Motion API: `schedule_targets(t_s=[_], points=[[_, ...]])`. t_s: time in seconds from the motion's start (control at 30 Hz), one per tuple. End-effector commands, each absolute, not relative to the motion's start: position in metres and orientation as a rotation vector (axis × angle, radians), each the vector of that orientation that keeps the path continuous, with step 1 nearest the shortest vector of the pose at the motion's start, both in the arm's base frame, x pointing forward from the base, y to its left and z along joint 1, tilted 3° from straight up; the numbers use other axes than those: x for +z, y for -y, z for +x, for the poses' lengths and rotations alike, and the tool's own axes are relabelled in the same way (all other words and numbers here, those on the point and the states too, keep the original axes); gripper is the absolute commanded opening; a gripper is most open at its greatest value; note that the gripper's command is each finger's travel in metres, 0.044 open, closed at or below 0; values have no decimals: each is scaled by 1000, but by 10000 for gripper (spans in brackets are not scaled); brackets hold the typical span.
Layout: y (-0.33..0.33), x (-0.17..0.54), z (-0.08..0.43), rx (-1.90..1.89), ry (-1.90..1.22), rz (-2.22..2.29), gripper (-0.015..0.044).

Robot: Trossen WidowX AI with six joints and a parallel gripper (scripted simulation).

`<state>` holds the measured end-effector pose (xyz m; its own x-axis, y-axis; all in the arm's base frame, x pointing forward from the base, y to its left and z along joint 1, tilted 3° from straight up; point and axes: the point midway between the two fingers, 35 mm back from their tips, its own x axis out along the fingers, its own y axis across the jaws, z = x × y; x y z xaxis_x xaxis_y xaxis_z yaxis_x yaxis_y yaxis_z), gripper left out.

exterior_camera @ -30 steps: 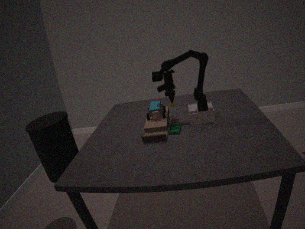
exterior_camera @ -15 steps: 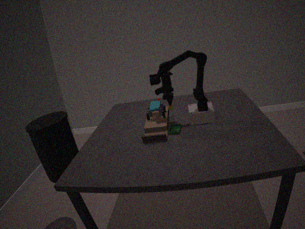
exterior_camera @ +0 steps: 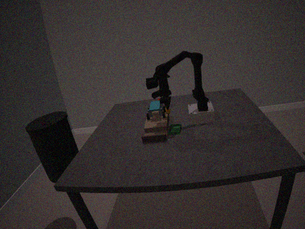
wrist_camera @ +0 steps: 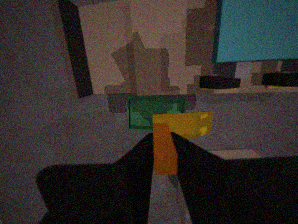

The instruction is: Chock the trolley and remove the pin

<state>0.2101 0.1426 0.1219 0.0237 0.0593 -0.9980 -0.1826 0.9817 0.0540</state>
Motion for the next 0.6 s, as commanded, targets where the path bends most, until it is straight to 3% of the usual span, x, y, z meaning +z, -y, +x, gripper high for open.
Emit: schedule_targets(t_s=[0.0,0.57], points=[[-159,123,214,184,-1531,-97,0],[-176,121,226,97,-1520,-179,0]])
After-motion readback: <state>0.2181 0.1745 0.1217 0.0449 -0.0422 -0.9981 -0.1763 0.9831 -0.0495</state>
